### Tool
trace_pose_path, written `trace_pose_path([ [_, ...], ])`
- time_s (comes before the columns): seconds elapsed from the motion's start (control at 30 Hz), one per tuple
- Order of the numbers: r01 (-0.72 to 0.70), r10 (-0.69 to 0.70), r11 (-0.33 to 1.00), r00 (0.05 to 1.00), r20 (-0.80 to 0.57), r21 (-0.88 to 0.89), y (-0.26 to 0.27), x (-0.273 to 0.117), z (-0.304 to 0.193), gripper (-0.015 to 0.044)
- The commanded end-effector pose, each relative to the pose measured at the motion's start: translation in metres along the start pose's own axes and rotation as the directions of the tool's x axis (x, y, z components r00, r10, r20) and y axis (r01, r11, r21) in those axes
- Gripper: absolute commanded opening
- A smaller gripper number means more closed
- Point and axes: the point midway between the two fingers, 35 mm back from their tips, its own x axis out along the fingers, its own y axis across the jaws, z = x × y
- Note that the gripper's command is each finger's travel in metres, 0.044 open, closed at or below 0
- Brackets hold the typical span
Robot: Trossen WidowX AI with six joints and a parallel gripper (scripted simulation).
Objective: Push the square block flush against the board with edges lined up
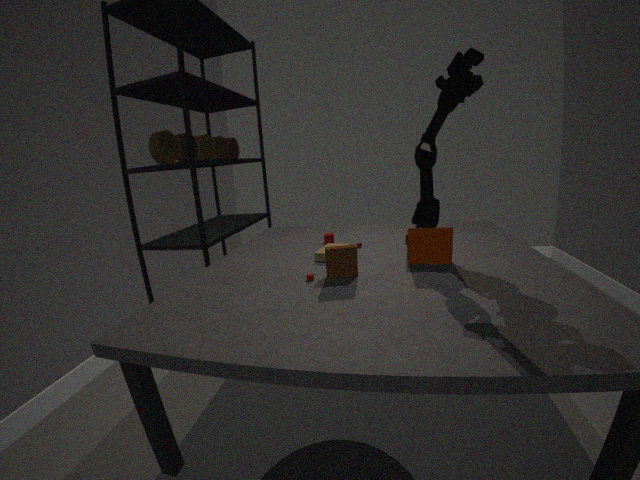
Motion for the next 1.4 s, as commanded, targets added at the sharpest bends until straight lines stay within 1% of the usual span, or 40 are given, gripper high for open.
trace_pose_path([
  [0.0, -0.08, 0.079, 0.996, 0.997, 0.024, 0.05, 0.022, 0.027, 0.009, 0.0],
  [0.37, -0.334, 0.329, 0.931, 0.943, 0.056, 0.149, 0.102, 0.094, 0.021, 0.0],
  [0.67, -0.538, 0.529, 0.805, 0.841, 0.107, 0.25, 0.182, 0.137, 0.034, 0.0],
  [1.03, -0.745, 0.743, 0.555, 0.644, 0.183, 0.372, 0.294, 0.167, 0.048, 0.0],
  [1.37, -0.846, 0.871, 0.257, 0.413, 0.268, 0.467, 0.398, 0.17, 0.063, 0.0],
])
